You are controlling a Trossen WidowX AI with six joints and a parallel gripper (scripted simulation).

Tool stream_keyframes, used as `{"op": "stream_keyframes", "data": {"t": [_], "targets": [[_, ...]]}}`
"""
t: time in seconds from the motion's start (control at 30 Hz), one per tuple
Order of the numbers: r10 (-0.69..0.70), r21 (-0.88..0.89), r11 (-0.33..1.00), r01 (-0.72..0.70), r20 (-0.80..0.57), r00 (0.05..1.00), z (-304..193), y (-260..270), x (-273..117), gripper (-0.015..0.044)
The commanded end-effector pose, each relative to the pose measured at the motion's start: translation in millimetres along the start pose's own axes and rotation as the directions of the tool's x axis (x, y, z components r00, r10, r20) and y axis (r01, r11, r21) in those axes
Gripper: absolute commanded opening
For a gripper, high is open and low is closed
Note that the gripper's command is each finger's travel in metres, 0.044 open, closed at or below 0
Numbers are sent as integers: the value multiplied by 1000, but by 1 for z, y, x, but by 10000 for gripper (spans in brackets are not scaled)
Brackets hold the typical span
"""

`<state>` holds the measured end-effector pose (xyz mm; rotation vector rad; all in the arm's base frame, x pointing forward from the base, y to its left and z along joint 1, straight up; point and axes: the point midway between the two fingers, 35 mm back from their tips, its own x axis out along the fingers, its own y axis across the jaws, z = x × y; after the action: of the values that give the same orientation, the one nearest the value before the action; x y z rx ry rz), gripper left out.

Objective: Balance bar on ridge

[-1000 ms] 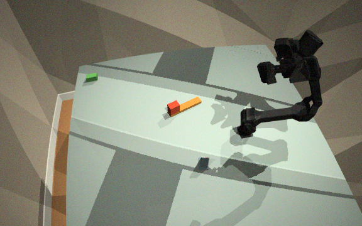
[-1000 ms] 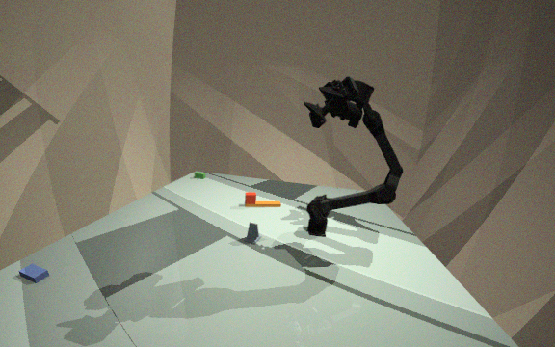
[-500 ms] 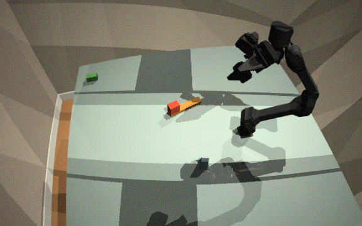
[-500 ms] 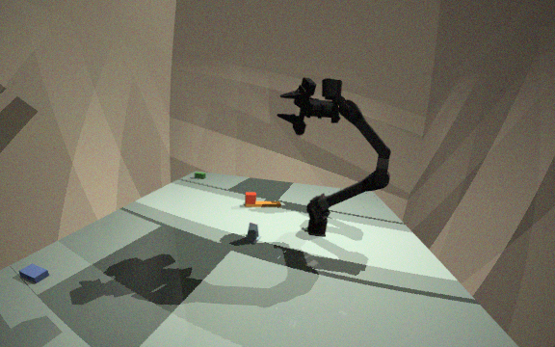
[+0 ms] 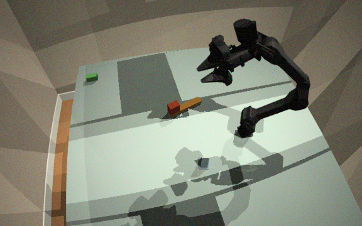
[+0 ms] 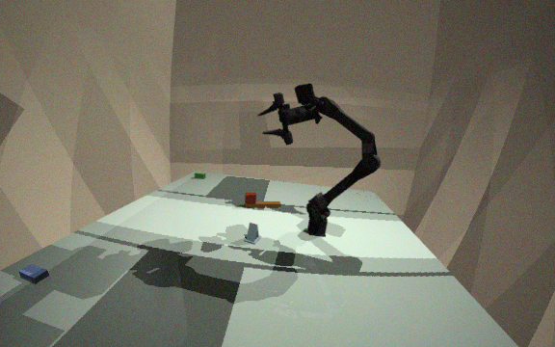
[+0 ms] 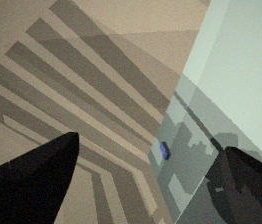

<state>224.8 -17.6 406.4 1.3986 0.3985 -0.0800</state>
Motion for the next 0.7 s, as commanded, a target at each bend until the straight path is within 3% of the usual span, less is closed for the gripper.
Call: {"op": "stream_keyframes", "data": {"t": [0.0, 0.3, 0.67], "targets": [[-73, 112, 991, 69, 34, 997, 17, -11, 12, 315], [-247, 333, 922, 198, 112, 962, 55, -46, 40, 315], [-466, 606, 733, 308, 118, 877, 88, -93, 61, 315]]}}
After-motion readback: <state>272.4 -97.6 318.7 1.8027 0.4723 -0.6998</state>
